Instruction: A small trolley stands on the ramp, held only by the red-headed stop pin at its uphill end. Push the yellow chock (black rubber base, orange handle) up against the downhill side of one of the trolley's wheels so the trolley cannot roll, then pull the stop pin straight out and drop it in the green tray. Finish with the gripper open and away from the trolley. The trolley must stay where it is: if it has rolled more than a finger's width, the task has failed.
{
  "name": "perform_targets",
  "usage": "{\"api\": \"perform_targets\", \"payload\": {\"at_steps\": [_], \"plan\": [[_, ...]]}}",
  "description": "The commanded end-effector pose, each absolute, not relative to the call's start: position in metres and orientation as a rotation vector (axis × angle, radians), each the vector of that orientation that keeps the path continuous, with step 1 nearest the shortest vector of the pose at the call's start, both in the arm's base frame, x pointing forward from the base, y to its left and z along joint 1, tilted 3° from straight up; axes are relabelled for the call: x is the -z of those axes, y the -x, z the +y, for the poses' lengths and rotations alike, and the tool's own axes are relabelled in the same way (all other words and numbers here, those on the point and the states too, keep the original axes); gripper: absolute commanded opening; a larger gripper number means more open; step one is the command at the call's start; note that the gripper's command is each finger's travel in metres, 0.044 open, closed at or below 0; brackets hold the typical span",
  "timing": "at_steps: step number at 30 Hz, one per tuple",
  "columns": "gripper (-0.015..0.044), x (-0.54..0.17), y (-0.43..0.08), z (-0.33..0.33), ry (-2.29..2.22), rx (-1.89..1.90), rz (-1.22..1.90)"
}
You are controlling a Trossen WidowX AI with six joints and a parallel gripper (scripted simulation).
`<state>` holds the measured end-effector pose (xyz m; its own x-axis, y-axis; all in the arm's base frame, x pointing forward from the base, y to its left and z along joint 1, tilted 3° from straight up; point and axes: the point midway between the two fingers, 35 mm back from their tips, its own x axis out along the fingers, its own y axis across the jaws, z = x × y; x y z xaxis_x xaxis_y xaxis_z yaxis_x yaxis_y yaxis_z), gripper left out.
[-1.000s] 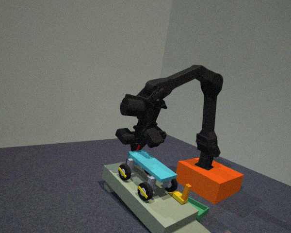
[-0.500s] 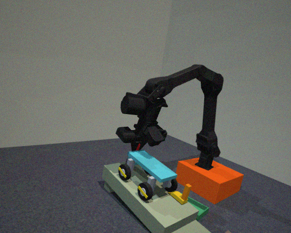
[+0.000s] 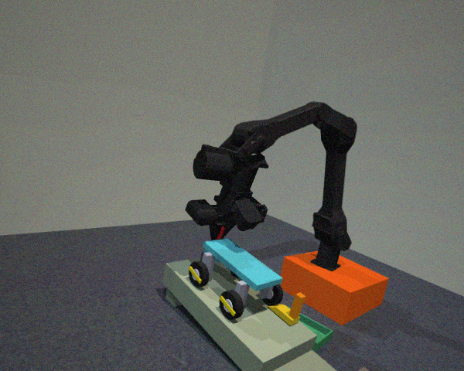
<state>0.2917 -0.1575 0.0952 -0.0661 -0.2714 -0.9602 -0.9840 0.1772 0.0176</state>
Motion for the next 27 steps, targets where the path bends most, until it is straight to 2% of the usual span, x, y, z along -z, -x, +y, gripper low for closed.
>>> {"api": "perform_targets", "payload": {"at_steps": [1, 27], "plan": [[0.0, -0.1009, -0.2921, -0.1579, 1.256, -0.949, 1.522], [0.0, -0.1104, -0.2925, -0.1573, 1.256, -0.949, 1.522]]}}
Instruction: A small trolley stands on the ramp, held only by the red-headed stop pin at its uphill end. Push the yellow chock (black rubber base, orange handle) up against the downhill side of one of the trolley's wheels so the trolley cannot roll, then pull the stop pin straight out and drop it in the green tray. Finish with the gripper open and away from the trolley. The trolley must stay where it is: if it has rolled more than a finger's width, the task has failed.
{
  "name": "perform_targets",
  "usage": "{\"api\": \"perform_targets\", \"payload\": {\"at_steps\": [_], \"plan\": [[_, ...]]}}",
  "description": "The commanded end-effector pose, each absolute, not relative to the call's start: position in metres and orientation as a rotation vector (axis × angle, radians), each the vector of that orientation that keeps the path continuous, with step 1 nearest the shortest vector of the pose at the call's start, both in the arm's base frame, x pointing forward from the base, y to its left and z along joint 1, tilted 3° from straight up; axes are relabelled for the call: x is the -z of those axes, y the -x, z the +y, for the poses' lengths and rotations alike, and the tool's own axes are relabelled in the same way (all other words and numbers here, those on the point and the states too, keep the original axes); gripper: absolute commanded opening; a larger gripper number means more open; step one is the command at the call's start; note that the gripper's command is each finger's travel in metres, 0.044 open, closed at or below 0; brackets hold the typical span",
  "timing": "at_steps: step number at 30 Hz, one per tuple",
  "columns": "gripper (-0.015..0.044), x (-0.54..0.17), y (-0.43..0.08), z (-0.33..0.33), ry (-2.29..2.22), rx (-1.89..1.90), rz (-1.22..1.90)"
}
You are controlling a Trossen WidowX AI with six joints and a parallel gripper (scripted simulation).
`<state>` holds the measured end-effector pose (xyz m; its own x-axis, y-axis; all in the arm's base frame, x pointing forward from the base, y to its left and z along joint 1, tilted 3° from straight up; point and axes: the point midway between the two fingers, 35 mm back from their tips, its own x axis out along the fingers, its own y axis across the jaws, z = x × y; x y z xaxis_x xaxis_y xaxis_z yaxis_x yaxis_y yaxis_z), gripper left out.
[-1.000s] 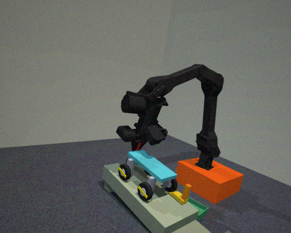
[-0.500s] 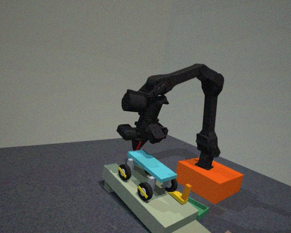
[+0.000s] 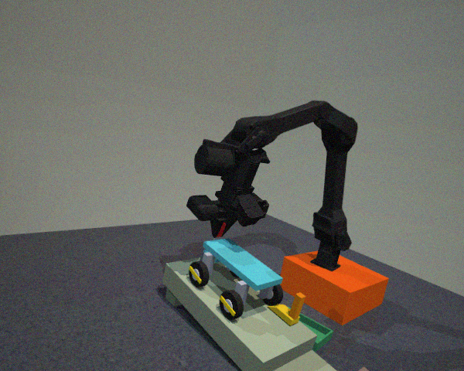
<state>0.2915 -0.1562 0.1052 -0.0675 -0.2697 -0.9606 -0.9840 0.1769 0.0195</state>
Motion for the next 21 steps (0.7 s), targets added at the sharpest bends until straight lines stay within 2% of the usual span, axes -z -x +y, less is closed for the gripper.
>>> {"api": "perform_targets", "payload": {"at_steps": [1, 21], "plan": [[0.0, -0.1107, -0.2924, -0.1573, 1.256, -0.949, 1.522], [0.0, -0.1163, -0.2927, -0.1582, 1.256, -0.949, 1.522]]}}
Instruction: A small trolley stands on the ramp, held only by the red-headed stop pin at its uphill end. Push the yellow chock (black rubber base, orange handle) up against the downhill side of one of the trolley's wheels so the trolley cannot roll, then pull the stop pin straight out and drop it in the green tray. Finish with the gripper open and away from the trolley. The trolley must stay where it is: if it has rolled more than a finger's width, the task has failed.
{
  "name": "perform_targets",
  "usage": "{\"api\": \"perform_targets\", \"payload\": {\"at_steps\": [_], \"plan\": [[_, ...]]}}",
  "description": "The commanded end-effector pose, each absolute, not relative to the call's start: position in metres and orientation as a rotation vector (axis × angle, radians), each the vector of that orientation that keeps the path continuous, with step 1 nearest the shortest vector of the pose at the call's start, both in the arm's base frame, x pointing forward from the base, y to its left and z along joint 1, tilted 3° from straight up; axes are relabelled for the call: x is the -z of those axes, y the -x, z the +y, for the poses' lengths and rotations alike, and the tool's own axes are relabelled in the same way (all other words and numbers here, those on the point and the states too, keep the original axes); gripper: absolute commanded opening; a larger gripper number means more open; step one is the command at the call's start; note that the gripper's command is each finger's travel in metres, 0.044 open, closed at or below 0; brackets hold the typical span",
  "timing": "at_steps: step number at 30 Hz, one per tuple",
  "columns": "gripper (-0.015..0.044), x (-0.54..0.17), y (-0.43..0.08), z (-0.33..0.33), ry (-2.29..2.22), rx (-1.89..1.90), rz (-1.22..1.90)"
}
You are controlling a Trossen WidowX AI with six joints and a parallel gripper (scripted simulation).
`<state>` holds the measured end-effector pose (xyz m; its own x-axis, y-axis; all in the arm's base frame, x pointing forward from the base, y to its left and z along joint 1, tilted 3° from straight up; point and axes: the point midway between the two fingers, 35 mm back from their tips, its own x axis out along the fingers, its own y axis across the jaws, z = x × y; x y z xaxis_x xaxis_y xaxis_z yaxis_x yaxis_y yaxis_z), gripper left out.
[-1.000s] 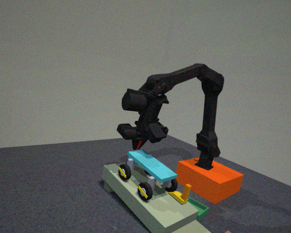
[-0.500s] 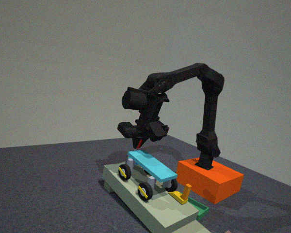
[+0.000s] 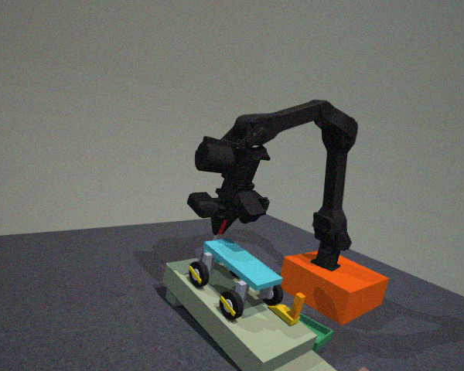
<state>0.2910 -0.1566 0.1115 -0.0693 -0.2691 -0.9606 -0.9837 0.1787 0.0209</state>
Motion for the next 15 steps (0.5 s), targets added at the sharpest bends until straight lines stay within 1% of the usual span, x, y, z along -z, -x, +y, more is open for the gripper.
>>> {"api": "perform_targets", "payload": {"at_steps": [1, 15], "plan": [[0.0, -0.1166, -0.2928, -0.1583, 1.256, -0.949, 1.522], [0.0, -0.1179, -0.2909, -0.1666, 1.257, -0.949, 1.523]]}}
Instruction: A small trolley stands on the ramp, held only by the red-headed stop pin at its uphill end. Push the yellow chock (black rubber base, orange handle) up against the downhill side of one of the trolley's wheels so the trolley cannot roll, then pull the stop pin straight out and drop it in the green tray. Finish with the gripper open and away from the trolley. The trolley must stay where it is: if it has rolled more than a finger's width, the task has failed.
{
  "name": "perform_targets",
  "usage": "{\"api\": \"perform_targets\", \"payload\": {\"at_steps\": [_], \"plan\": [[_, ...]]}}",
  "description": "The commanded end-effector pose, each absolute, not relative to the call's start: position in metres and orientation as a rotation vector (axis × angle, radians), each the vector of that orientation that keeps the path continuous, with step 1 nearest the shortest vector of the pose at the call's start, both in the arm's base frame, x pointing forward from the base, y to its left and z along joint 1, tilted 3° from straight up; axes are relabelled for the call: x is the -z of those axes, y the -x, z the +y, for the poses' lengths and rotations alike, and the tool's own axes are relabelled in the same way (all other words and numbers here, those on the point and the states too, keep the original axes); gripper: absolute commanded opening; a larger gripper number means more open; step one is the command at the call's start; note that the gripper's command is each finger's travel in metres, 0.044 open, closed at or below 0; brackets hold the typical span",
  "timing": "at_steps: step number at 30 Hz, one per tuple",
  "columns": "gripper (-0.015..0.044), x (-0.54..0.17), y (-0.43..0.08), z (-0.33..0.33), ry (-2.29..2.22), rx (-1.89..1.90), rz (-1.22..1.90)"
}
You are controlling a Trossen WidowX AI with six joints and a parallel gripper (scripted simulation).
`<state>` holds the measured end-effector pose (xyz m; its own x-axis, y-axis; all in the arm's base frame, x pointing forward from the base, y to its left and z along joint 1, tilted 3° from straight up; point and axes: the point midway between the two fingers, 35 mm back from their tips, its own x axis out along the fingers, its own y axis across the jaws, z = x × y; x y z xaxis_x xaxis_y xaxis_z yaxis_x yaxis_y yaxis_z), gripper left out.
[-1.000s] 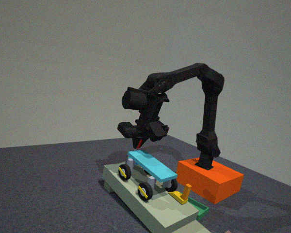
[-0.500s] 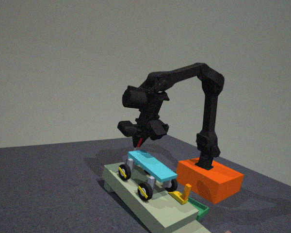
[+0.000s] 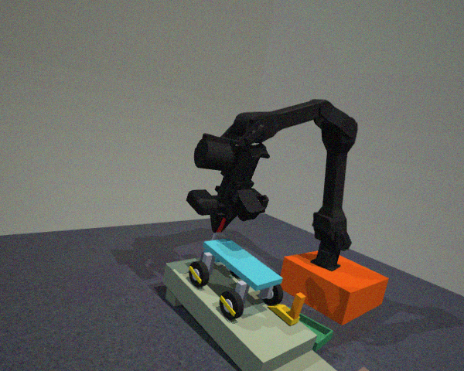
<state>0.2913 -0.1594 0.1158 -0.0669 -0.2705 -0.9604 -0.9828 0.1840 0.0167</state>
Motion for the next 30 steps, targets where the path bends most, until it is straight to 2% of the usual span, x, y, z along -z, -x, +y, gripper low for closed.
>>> {"api": "perform_targets", "payload": {"at_steps": [1, 19, 30], "plan": [[0.0, -0.118, -0.29, -0.168, 1.257, -0.948, 1.523], [0.0, -0.123, -0.288, -0.189, 1.258, -0.947, 1.524], [0.0, -0.119, -0.257, -0.182, 1.257, -0.95, 1.526]]}}
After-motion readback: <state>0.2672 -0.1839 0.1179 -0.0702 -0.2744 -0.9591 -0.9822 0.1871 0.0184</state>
